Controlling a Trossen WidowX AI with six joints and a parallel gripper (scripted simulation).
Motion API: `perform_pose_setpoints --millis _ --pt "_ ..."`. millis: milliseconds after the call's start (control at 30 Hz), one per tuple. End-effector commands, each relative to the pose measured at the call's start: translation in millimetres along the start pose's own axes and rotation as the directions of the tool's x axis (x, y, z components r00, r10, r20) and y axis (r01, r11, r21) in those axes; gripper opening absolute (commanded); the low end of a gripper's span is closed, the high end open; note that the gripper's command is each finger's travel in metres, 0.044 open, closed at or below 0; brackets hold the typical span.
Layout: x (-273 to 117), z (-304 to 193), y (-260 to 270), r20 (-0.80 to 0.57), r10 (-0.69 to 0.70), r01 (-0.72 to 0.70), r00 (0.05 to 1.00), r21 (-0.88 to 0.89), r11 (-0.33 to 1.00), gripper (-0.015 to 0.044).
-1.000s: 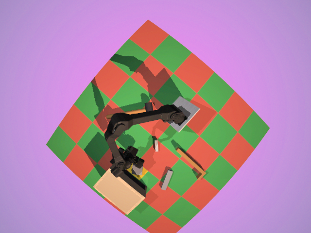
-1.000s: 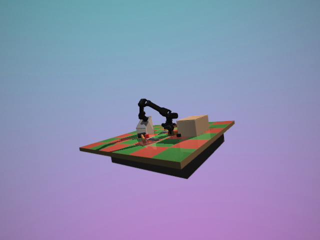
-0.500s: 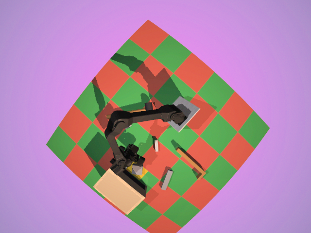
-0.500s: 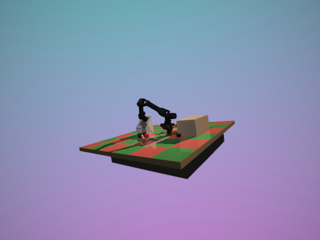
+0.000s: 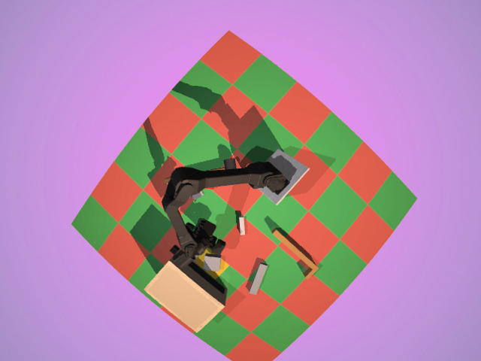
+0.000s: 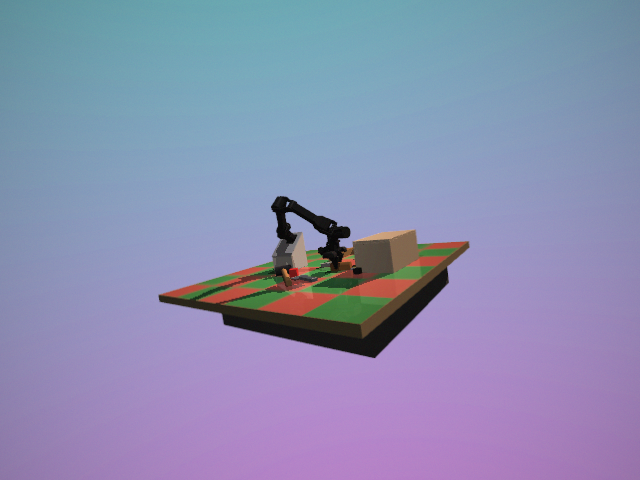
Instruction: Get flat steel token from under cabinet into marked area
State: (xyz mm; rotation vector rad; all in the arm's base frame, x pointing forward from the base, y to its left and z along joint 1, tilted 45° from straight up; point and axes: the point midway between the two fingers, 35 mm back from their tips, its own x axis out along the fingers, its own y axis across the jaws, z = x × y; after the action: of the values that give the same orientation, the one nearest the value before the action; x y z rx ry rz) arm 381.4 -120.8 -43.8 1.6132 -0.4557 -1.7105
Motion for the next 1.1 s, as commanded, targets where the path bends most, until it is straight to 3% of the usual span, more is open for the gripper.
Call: perform_pose_setpoints --millis 0,1067 --pt "1.1 7.1 -1.3 0.004 -0.004 0.004 1.0 -0.007 1.0 0.0" --pt "1.4 40.1 2.2 0.006 -0.004 0.004 1.0 -0.008 1.0 0.0"
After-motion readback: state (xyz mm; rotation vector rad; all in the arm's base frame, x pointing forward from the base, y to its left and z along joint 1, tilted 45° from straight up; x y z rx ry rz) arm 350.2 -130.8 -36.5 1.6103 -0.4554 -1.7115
